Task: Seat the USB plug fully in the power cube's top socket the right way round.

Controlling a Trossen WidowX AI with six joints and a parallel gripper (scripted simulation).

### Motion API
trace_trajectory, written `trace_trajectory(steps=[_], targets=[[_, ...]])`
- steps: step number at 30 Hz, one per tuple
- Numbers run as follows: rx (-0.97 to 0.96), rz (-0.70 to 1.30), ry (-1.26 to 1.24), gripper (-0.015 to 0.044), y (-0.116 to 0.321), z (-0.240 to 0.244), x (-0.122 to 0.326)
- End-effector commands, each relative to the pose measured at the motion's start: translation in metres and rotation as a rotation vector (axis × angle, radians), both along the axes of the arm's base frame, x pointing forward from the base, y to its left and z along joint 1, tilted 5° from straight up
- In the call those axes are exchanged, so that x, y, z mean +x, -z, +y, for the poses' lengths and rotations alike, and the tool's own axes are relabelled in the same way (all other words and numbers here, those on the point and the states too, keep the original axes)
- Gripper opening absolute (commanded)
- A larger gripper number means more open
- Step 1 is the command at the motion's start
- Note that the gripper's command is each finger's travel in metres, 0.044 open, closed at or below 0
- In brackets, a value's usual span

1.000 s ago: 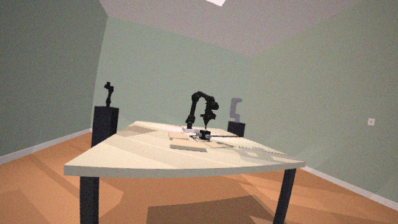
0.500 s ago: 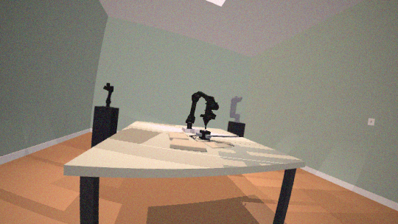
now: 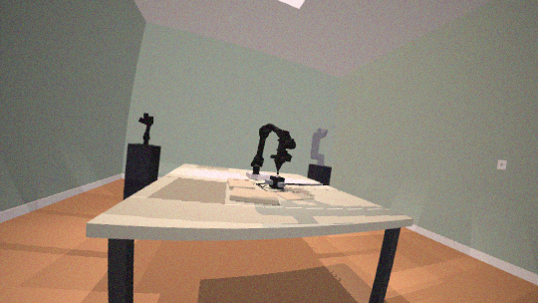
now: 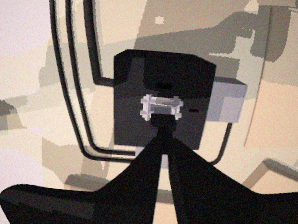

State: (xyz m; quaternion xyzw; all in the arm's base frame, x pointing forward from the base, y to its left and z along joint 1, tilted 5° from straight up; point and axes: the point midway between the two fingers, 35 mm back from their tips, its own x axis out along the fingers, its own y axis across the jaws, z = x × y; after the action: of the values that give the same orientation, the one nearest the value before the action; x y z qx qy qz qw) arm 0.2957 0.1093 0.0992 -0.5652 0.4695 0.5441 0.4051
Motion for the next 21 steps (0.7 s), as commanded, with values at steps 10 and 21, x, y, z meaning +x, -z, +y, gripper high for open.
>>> trace_trajectory(steps=[10,21], targets=[[-0.005,0.000,0.005,0.0000,0.0032,-0.0005,0.0004],[-0.005,0.000,0.005,0.0000,0.0045,-0.0005,0.0003]])
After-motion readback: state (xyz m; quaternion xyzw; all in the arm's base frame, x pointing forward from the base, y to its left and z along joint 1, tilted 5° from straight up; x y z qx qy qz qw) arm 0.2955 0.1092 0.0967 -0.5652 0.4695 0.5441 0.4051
